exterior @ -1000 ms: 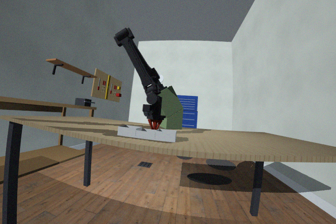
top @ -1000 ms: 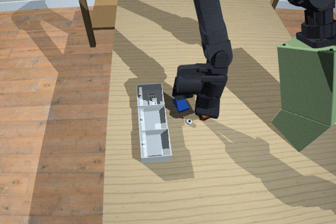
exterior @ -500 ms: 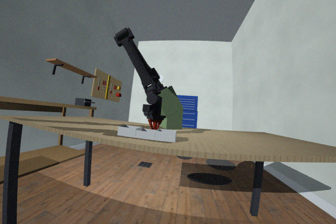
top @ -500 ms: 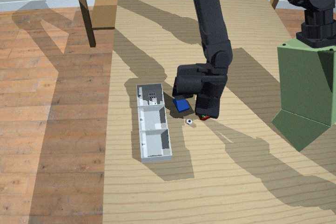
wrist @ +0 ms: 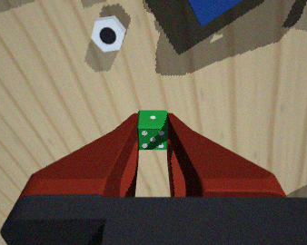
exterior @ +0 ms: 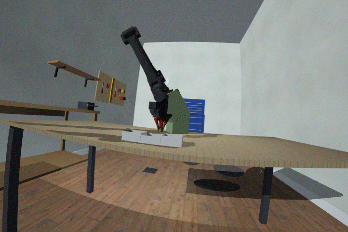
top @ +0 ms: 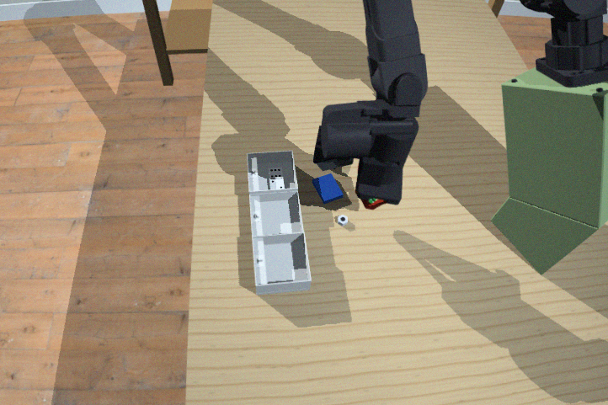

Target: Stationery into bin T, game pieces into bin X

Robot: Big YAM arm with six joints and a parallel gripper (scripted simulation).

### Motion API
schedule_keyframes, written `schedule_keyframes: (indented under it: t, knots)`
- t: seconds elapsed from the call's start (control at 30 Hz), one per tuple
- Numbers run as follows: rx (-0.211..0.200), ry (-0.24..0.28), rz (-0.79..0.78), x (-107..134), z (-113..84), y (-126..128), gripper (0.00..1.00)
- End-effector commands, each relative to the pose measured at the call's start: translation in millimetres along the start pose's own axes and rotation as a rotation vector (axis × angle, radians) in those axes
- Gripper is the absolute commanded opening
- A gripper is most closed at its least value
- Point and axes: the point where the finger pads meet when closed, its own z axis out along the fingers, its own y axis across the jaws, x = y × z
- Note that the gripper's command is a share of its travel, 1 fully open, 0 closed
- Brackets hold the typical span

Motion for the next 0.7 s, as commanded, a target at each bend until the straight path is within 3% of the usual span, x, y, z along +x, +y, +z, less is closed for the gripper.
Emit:
schedule_keyframes:
  t: [0.0,0.2,0.3,0.37,0.53,0.67]
  knots:
    - [-0.004,-0.005,0.004,0,-17.4,2,0.10]
    - [-0.005,-0.008,0.006,-1,-37.1,2,0.10]
    - [-0.009,-0.016,0.016,-8,-36.8,4,0.10]
    - [0.007,0.012,0.025,0,-29.0,-4,0.10]
    - [-0.003,-0.003,0.010,-2,-31.8,0,0.10]
    - [0.004,0.014,0.007,5,-29.7,-2,0.10]
